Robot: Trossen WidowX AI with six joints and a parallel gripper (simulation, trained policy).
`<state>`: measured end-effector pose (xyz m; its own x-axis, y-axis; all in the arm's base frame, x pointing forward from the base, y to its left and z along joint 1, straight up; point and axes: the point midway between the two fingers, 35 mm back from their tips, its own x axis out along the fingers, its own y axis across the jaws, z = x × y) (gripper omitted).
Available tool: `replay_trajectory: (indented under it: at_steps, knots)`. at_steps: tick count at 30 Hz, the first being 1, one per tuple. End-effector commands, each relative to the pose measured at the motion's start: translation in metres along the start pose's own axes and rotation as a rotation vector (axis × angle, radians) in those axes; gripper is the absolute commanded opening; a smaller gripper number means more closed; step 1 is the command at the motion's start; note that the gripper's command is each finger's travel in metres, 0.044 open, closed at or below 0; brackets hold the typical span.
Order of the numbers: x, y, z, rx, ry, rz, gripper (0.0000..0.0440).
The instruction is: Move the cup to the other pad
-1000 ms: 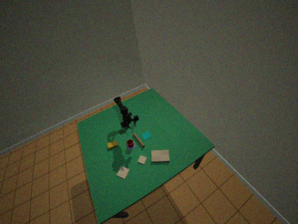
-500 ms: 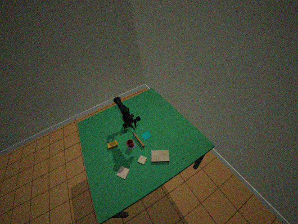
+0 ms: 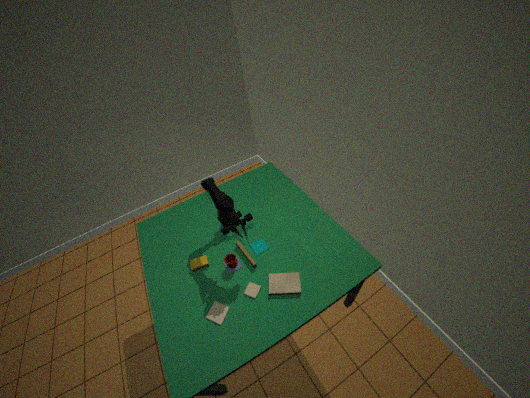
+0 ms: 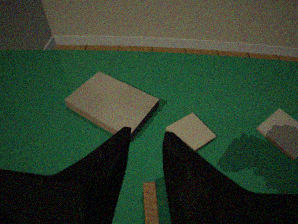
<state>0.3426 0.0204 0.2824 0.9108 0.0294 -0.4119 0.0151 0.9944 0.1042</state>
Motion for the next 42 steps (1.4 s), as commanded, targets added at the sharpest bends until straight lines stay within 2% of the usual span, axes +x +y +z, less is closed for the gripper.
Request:
replay_trajectory:
  at_steps: [1,20,42]
  knots:
    - [0.004,0.003,0.000,0.017,0.057,-0.001,0.0091]
    - [0.020,0.009,-0.023,0.040,0.374,-0.045,0.0107]
    - [0.028,-0.005,-0.056,-0.037,0.733,-0.114,0.0120]
